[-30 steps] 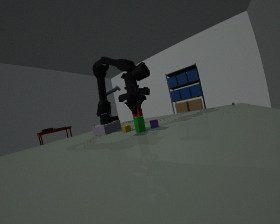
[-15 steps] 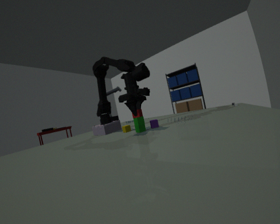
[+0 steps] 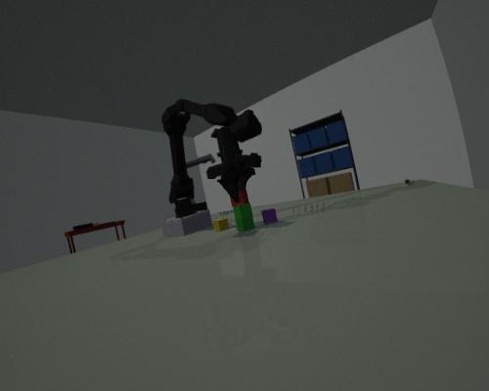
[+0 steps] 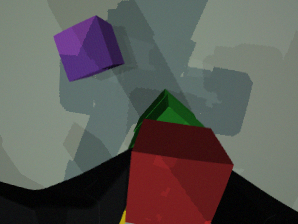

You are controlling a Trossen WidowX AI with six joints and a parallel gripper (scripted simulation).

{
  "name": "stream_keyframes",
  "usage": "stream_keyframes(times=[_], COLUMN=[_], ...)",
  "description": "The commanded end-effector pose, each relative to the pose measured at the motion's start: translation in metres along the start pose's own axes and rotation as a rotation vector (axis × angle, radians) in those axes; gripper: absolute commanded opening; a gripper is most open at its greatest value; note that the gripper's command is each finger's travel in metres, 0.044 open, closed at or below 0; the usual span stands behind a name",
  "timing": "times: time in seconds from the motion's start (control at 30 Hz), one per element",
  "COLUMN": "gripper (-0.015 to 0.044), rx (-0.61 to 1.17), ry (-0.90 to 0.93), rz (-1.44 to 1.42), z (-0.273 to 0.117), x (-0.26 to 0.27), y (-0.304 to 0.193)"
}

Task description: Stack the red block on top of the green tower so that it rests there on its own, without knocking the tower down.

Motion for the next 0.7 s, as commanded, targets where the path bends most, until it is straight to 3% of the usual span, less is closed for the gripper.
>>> stream_keyframes(times=[0.0,0.5,0.67], gripper=[0.0026,0.042,0.044], rx=[0.0,0.0,0.0], ry=[0.0,0.0,0.0], rz=[0.0,0.0,0.0], z=[0.0,0.0,0.0], x=[0.0,0.0,0.0], y=[0.0,0.0,0.0])
Point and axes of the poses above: the point midway between the two fingers, 35 mm back from their tips, its own z axis out along the fingers, its own x axis across the jaws, y = z × x, the point moved 4 cm from there along -z, back along the fingers, and after that the axes turned 3 degrees about z, right-handed, at the moved point
